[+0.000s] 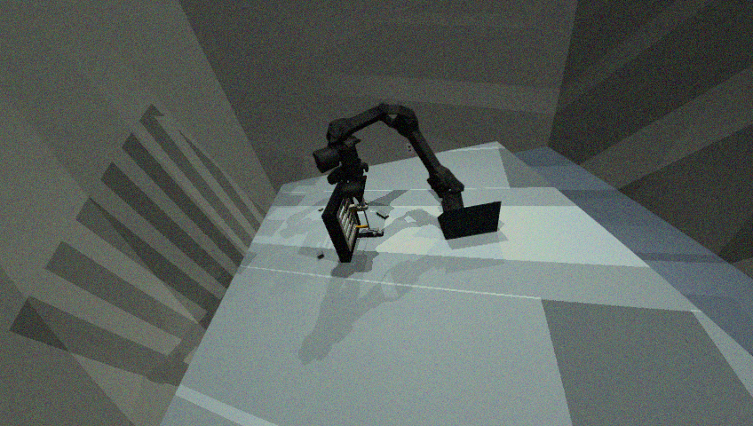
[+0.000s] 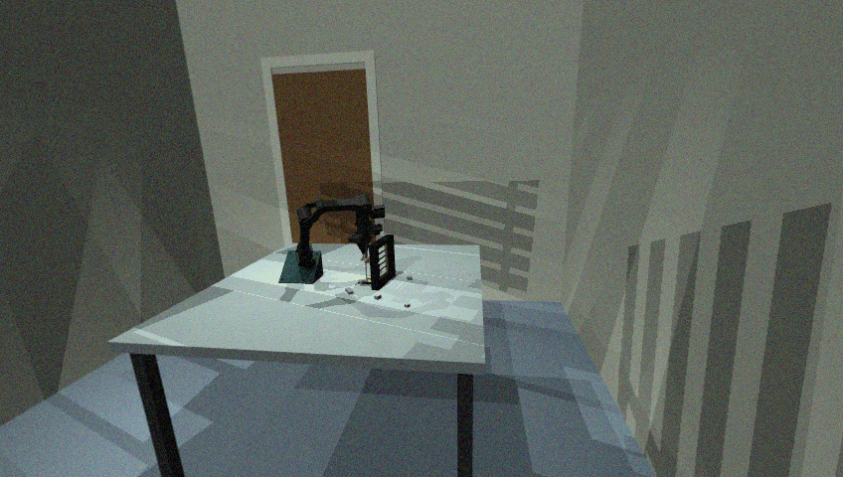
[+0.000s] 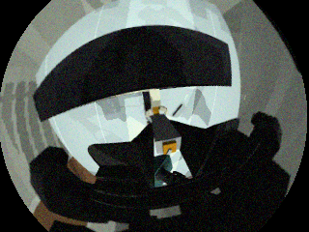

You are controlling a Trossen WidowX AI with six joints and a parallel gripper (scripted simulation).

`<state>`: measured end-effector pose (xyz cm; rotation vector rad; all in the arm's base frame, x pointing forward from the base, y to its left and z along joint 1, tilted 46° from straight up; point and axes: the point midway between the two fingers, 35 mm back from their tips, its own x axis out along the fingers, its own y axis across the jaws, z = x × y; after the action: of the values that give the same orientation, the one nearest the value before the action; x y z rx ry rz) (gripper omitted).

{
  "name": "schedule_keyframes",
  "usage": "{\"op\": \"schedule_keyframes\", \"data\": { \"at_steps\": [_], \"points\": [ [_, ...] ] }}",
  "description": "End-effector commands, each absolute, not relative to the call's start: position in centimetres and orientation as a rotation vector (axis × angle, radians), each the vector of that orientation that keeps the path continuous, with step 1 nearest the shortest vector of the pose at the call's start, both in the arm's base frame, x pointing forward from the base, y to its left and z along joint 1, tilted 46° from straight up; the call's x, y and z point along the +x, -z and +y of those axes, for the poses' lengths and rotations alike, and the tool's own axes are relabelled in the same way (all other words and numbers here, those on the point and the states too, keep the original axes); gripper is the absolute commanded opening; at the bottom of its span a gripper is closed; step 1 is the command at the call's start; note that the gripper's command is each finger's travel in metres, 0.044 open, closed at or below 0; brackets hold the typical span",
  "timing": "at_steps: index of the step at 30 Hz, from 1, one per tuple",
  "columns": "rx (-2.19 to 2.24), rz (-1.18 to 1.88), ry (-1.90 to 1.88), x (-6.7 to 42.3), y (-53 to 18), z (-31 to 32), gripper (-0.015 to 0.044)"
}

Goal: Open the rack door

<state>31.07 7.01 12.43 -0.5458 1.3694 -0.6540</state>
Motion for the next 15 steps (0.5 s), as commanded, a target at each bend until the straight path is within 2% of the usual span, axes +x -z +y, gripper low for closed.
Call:
{"op": "schedule_keyframes", "data": {
  "at_steps": [1,8,15],
  "points": [
    [-0.553,1.374,0.652,31.02,-12.37,6.95,0.0064],
    [-0.553,1.374,0.652,31.02,-12.37,6.95,0.0018],
    [-0.455,1.325,0.730,31.01,-12.35,6.97,0.0016]
  ]
}}
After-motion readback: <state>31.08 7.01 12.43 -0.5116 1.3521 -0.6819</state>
